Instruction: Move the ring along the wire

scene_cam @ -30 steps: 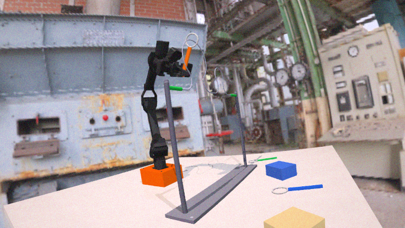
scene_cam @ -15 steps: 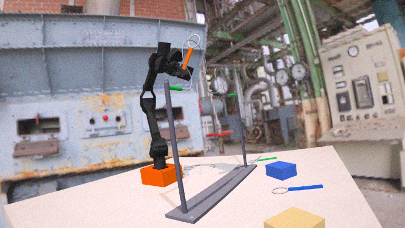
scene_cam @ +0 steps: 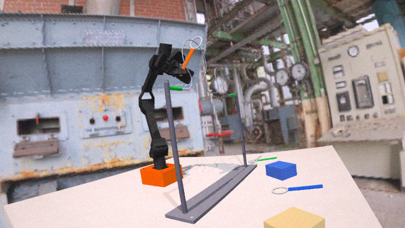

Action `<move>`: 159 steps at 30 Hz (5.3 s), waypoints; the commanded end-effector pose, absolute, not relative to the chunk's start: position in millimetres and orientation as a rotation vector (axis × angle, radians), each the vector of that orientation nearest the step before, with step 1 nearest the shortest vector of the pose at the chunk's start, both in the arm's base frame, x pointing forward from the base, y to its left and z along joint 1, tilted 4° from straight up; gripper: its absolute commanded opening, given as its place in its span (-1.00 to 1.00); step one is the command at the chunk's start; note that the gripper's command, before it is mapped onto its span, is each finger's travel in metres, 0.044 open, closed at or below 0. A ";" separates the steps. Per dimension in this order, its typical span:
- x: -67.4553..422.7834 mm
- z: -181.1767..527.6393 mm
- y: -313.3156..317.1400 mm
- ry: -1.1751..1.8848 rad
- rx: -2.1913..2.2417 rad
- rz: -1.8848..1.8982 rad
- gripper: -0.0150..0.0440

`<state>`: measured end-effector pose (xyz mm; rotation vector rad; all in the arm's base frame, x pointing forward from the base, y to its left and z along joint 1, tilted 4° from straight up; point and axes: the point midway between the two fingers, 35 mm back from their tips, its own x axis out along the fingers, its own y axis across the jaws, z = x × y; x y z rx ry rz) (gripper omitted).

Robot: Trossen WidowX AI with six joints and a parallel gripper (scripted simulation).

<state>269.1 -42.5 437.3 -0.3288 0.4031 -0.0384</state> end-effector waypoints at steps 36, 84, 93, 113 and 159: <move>267.9 447.1 -56.0 0.303 -0.787 -0.189 -1.00; 268.3 464.7 -66.4 0.170 -1.350 -0.368 -1.00; 268.1 468.6 -67.0 0.142 -1.455 -0.402 -1.00; 267.4 477.2 -66.9 0.077 -1.687 -0.478 -1.00; 266.2 488.6 -63.9 -0.072 -2.148 -0.635 -1.00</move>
